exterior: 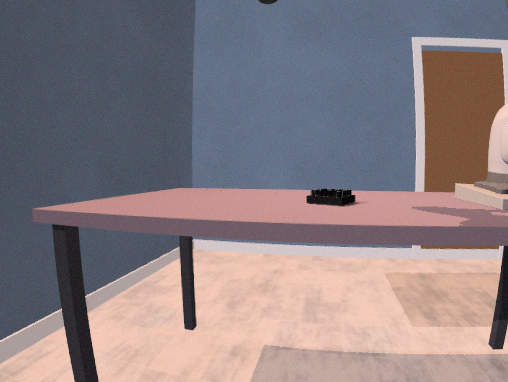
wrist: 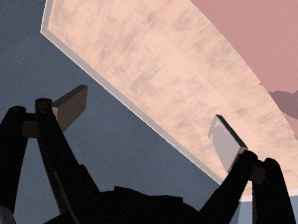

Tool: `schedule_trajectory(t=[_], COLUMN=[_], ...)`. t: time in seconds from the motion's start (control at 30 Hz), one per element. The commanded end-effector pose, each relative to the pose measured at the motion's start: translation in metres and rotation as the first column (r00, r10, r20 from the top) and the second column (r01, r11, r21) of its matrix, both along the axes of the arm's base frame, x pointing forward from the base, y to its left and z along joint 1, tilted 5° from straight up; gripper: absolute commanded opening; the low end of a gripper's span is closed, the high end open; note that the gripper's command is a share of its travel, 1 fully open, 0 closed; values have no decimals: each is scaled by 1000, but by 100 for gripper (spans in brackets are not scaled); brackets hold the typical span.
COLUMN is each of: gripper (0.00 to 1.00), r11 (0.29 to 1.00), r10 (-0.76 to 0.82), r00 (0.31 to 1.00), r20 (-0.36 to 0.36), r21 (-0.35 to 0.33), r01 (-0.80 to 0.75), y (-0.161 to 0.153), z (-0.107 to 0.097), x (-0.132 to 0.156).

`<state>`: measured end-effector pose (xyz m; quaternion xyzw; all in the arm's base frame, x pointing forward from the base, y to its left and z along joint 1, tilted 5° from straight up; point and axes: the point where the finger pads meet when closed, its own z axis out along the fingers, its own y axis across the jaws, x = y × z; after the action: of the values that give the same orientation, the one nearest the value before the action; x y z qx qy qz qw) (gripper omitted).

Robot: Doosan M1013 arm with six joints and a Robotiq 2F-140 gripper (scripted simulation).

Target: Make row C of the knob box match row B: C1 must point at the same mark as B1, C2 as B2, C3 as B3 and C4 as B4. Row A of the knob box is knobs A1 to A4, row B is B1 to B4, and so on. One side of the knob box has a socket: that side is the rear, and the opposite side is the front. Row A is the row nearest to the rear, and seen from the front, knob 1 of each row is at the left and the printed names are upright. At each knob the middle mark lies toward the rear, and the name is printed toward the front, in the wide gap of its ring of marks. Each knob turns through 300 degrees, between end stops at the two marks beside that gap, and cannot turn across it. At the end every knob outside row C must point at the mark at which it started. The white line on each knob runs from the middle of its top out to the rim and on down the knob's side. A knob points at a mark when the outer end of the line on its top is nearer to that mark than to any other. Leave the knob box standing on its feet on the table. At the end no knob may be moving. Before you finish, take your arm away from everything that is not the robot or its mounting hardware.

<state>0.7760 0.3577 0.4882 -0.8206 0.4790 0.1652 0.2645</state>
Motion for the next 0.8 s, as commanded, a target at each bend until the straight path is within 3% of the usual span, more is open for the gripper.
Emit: schedule_trajectory(t=[0.0,0.57,0.63,0.7,0.77], gripper=[100,100,100,100,100], r11=[1000,1000,1000,999,998], r10=[0,0,-1,-1,1], r00=[1000,1000,1000,1000,1000], r20=[0,0,5,16,22], r21=[0,0,-14,-49,-69], r01=[0,0,1,2,0], y=[0,0,-6,-21,-30], z=[0,0,-13,-46,-64], x=[0,0,0,0,-1])
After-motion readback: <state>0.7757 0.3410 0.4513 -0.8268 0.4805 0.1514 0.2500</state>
